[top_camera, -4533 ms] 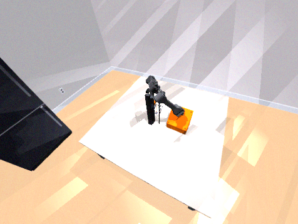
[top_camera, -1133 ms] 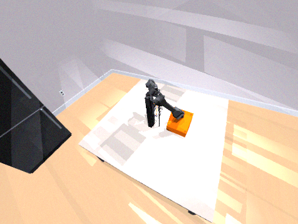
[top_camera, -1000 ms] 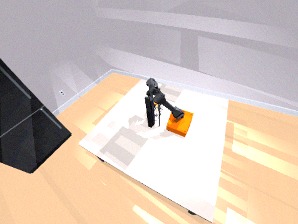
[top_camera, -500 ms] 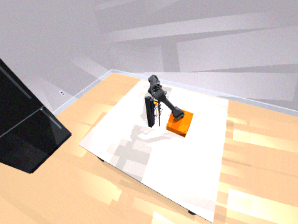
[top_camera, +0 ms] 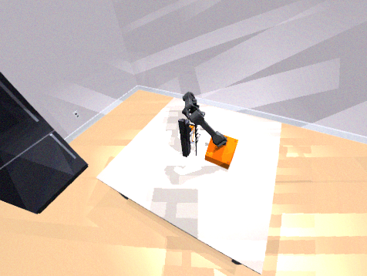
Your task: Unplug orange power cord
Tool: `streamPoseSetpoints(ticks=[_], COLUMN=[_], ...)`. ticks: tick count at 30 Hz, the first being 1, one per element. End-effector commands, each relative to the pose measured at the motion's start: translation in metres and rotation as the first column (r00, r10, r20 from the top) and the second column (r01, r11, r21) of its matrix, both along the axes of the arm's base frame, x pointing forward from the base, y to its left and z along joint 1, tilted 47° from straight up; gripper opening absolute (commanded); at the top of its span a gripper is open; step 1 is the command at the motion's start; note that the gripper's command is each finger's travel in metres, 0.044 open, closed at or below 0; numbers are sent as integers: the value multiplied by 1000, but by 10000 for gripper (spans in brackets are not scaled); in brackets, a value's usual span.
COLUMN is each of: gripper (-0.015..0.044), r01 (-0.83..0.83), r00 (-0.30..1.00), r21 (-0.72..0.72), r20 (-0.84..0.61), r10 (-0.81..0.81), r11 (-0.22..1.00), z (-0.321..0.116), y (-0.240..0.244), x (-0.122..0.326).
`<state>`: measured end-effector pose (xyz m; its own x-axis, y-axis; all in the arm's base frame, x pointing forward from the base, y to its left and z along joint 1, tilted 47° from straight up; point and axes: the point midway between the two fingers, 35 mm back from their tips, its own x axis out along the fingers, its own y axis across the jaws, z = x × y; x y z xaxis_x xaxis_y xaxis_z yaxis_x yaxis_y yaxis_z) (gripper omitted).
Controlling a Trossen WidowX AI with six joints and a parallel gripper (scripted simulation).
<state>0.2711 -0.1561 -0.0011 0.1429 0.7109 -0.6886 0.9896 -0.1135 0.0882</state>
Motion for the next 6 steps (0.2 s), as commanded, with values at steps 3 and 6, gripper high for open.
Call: streamPoseSetpoints(ticks=[3, 6], gripper=[440, 440], r01=[-5, -5], r00=[1000, 1000], r21=[-2, -2], r20=[1, 1], r10=[5, 5], r11=[1000, 1000], z=[0, 0], y=[-1, -1], x=[-1, -1])
